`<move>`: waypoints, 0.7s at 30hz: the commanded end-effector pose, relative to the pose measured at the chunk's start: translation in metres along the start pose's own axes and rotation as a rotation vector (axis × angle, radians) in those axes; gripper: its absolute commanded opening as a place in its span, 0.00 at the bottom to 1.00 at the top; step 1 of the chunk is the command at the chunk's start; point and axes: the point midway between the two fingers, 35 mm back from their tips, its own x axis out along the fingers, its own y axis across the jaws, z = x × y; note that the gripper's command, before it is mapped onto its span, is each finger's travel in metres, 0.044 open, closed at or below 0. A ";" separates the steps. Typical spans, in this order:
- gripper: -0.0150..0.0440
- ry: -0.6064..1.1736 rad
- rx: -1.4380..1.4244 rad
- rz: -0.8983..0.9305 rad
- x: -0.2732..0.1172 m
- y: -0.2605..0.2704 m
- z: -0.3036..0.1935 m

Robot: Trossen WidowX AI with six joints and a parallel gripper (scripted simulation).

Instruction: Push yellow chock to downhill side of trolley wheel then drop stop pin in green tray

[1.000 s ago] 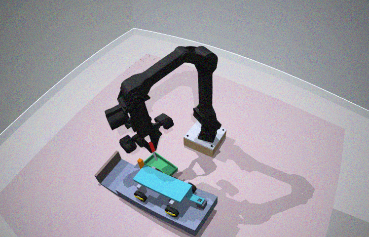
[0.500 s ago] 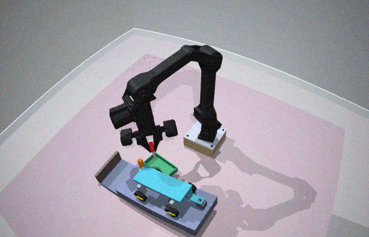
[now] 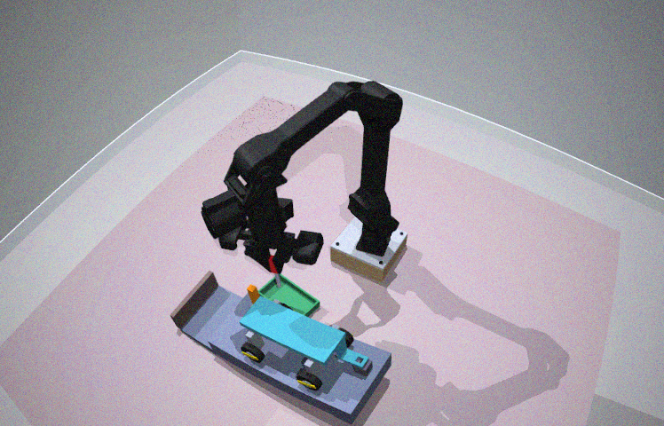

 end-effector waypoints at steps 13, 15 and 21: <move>0.25 -0.028 0.428 0.080 -0.001 -0.002 -0.002; 0.25 -0.028 0.428 0.080 -0.001 -0.002 -0.002; 0.25 -0.029 0.429 0.079 0.004 -0.003 0.004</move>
